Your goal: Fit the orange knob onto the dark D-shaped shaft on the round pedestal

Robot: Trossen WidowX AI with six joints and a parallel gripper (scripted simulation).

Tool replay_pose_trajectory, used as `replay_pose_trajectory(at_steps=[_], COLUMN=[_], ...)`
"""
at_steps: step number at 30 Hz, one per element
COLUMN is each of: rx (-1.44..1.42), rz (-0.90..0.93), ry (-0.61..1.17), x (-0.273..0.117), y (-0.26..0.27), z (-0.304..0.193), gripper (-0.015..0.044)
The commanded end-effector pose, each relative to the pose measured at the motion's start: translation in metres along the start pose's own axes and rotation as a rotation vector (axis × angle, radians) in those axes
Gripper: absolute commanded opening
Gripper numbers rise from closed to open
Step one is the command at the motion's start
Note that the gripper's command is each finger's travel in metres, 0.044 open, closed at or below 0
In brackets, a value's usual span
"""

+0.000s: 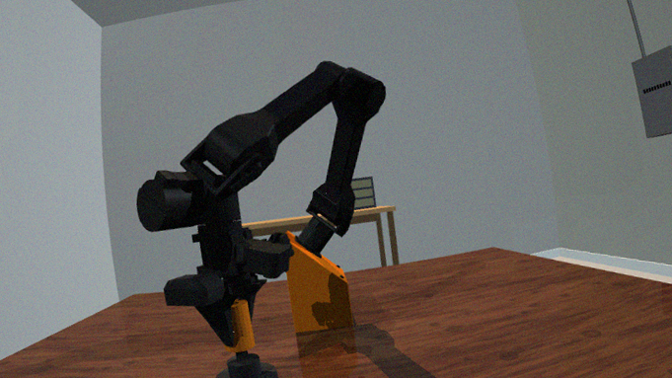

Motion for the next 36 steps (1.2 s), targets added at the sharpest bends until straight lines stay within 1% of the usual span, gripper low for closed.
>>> replay_pose_trajectory(at_steps=[1, 25, 31, 36], rx=[-0.025, -0.025, -0.025, -0.150], rz=[-0.003, -0.003, -0.003, -0.003], ry=[0.002, 0.002, 0.002, 0.003], x=[0.0002, 0.0023, -0.0029, -0.0028], y=[-0.0023, 0.0033, 0.0032, 0.0024], z=[0.0008, -0.0008, -0.0005, -0.0004], gripper=[0.0000, 0.0000, 0.0000, 0.0000])
Point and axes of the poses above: the point midway between the two fingers, 35 mm back from their tips, its own x axis out along the fingers, its own y axis across the jaws, z = x × y, the point moved 2 cm from there along -x, back along the fingers, and after that the axes turned 4 degrees about x, right-handed, at the moved point
